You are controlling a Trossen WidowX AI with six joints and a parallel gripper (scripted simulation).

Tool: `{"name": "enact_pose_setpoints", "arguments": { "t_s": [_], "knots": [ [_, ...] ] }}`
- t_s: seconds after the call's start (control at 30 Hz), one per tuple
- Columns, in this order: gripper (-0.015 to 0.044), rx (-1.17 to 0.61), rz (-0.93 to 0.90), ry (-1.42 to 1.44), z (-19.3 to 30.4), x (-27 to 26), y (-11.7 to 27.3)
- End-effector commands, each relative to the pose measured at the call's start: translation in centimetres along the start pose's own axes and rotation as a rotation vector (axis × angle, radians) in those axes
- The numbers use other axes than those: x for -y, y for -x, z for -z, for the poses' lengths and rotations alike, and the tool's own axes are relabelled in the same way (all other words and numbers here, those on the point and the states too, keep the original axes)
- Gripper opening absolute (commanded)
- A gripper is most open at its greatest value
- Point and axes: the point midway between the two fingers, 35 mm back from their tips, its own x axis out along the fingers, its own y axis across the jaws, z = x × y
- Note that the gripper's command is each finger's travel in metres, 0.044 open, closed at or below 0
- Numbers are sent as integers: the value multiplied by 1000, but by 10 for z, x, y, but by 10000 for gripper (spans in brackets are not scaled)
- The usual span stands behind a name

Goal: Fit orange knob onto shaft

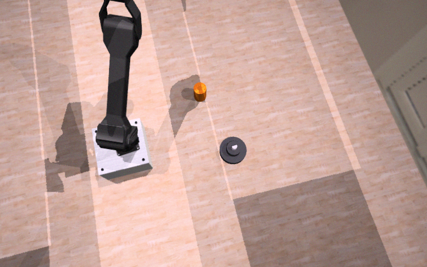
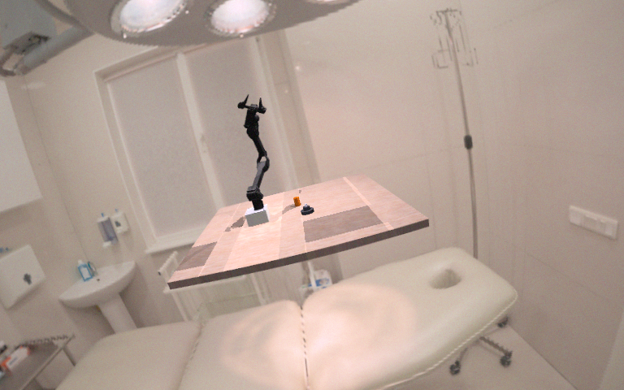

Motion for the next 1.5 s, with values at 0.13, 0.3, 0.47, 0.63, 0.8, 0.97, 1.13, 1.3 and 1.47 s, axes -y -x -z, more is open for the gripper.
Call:
{"name": "enact_pose_setpoints", "arguments": {
  "t_s": [0.13, 0.3, 0.47, 0.63, 0.8, 0.97, 1.13, 1.3, 1.47],
  "knots": [
    [440, -27, 1, -56, 17, 13, -1],
    [440, -129, -20, -248, 83, 38, -4],
    [440, -249, -73, -440, 151, 36, -8],
    [440, -393, -182, -633, 219, 1, -8],
    [440, -520, -302, -794, 263, -49, -5],
    [440, -646, -452, -914, 290, -113, 4],
    [440, -773, -655, -975, 300, -190, 25],
    [440, -882, -897, -986, 290, -267, 60],
    [440, -962, -1169, -941, 264, -335, 110]
  ]
}}
